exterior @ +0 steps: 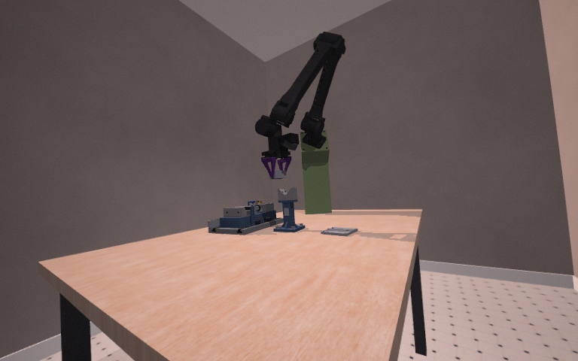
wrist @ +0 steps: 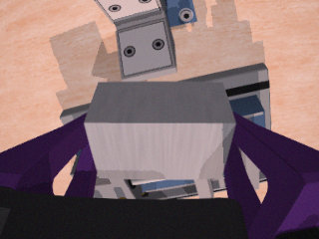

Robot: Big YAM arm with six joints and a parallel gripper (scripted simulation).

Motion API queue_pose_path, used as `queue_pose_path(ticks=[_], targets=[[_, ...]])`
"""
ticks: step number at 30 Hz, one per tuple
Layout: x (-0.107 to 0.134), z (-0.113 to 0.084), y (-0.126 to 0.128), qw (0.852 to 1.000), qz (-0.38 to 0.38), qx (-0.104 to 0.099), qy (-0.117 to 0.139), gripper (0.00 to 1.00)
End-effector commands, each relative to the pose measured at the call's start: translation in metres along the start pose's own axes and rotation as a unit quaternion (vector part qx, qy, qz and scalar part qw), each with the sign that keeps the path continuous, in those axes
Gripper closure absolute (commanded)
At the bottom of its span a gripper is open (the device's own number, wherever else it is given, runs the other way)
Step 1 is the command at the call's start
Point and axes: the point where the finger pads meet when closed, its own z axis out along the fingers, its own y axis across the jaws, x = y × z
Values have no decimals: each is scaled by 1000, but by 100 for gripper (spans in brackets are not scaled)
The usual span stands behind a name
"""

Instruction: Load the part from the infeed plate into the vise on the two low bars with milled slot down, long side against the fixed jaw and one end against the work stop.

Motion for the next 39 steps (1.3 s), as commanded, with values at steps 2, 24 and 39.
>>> queue_pose_path(ticks=[2, 24, 39], targets=[[10, -4, -17, 998, 54, 6, 7, 100], [96, -2, -61, 935, 355, 5, 8, 100], [153, -10, -82, 856, 516, 10, 0, 100]])
